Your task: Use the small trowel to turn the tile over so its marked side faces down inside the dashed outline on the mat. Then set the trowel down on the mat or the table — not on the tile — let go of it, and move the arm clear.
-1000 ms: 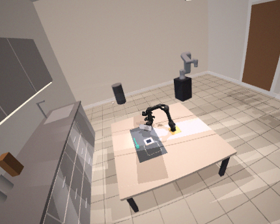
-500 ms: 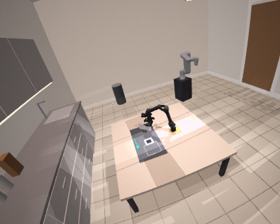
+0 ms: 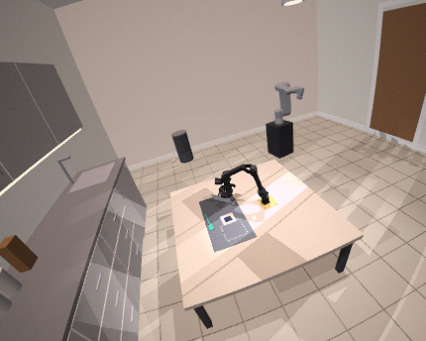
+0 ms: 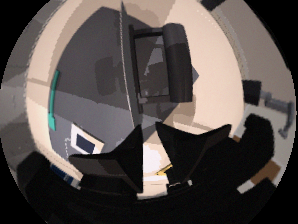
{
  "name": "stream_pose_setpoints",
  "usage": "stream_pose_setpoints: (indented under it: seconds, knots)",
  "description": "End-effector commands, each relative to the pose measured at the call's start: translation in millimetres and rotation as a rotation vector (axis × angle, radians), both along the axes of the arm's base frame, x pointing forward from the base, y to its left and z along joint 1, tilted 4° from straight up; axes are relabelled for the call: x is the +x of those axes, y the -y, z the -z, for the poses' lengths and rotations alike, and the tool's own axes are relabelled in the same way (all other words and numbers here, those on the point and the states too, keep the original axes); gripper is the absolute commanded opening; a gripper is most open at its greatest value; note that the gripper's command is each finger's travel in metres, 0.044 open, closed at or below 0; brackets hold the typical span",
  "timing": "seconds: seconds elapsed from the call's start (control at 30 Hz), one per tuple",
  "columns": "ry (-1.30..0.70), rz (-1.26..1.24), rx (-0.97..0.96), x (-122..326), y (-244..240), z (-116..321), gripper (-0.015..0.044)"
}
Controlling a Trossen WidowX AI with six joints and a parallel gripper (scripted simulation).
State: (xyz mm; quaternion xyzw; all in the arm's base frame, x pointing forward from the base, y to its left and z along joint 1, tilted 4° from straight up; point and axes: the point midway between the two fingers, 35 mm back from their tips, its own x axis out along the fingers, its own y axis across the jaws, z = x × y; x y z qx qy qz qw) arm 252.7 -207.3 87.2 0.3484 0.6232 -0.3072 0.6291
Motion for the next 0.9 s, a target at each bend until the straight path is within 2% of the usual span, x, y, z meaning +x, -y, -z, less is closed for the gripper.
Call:
stream_pose_setpoints:
  seconds: [0.0,0.57,0.87]
  knots:
    - [0.002,0.003,0.006,7.5,-4.6,0.2,0.01]
    - [0.004,0.002,0.008,37.3,-25.2,-2.2,0.01]
    - [0.004,0.0,0.004,33.0,-22.4,-1.9,0.01]
